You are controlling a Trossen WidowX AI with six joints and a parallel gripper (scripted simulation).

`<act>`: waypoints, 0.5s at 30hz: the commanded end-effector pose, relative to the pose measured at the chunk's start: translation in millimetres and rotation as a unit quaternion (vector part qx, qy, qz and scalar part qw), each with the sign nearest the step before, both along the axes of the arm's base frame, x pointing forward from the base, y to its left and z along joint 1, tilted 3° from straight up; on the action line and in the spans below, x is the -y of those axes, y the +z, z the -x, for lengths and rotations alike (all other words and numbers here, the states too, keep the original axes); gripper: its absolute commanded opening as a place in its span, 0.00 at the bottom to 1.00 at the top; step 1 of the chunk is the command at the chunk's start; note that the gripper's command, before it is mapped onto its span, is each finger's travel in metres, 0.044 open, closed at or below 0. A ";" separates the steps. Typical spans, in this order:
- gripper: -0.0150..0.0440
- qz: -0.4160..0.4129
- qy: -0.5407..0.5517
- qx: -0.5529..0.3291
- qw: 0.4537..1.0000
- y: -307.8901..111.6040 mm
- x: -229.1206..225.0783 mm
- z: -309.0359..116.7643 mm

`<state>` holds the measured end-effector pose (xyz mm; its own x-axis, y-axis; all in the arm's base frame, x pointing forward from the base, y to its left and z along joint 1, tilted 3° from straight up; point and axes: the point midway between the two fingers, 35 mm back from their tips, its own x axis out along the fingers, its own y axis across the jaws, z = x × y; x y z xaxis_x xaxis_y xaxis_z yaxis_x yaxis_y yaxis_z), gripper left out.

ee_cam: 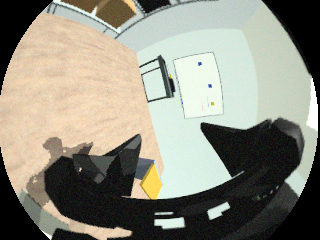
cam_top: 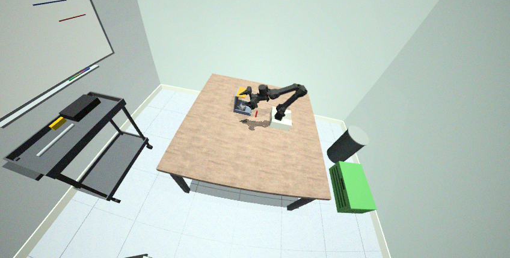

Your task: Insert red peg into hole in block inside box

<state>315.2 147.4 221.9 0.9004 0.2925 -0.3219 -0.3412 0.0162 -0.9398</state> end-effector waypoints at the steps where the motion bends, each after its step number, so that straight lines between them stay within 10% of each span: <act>1: 1.00 -0.049 -0.021 -0.029 0.998 -8.7 6.8 1.4; 15: 1.00 -0.231 -0.111 -0.119 0.959 -29.6 31.8 4.2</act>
<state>313.3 120.3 199.5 0.8826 0.2656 -0.3879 -0.4690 0.4383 -0.7668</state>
